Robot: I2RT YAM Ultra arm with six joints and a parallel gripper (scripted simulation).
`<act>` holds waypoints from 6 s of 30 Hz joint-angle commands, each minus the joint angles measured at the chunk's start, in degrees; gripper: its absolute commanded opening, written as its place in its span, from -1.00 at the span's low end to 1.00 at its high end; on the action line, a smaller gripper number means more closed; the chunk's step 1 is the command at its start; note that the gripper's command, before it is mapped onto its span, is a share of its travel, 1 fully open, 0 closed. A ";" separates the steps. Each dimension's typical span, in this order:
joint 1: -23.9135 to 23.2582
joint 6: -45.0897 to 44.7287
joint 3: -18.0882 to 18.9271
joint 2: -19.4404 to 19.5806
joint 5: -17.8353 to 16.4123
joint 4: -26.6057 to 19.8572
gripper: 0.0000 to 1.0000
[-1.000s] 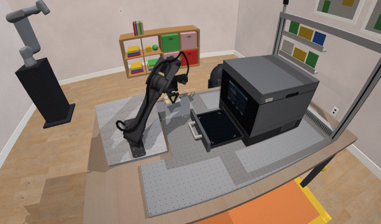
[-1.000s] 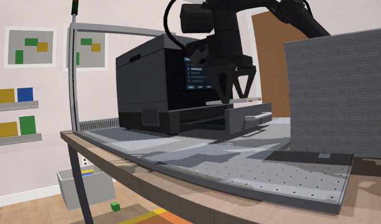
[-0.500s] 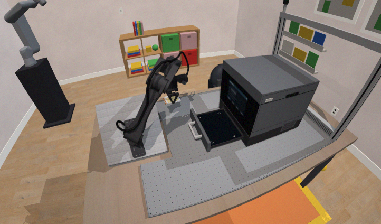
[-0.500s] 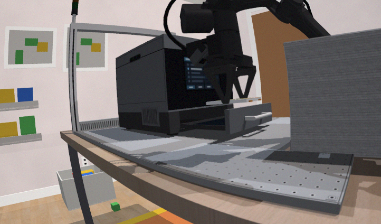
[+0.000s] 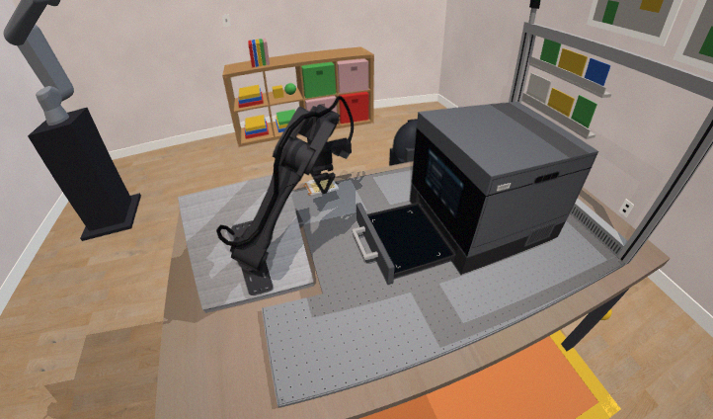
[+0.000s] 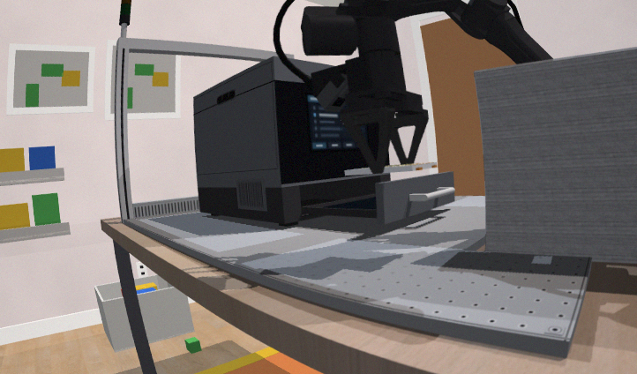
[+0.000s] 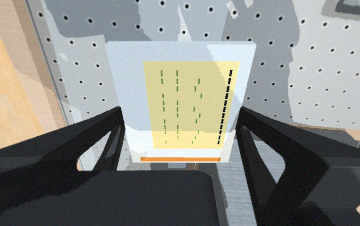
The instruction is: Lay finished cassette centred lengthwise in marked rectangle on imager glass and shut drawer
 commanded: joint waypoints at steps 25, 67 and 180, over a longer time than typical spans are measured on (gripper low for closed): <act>-11.20 -51.66 -11.27 -16.25 7.49 0.93 -1.00; -27.98 -115.42 -10.10 -31.70 13.43 -1.97 -1.00; -33.06 -121.60 22.24 -11.51 15.20 -11.05 -1.00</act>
